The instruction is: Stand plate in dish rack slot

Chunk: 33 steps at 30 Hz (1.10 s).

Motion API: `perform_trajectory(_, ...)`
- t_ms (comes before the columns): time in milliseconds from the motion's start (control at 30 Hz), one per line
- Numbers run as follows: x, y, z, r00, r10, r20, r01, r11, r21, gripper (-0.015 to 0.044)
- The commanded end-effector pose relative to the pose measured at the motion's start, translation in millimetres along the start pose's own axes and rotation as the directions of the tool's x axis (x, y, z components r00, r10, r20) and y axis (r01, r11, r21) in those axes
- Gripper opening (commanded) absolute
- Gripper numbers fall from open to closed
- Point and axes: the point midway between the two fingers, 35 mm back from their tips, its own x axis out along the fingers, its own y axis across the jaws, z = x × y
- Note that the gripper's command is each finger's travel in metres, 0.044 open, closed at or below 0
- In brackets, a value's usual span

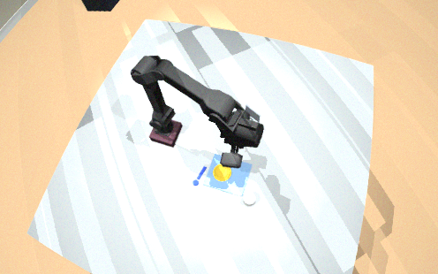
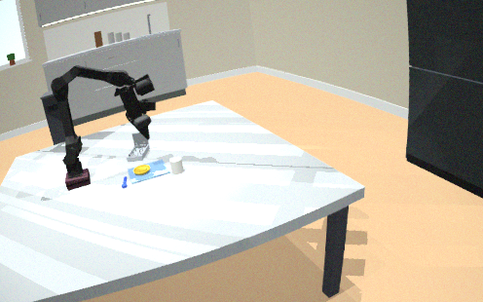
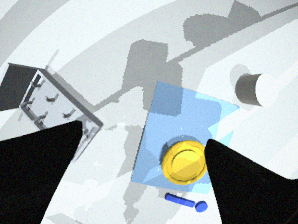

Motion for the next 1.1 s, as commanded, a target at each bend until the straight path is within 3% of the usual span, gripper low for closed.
perform_trajectory(0,21,-33,-29,0.992,-0.027,-0.121,0.031,0.999,0.032,0.0400)
perform_trajectory(167,35,-63,-61,0.974,-0.029,-0.225,0.044,0.997,0.062,0.0400)
perform_trajectory(1067,70,-66,-68,0.974,-0.029,-0.225,0.044,0.997,0.062,0.0400)
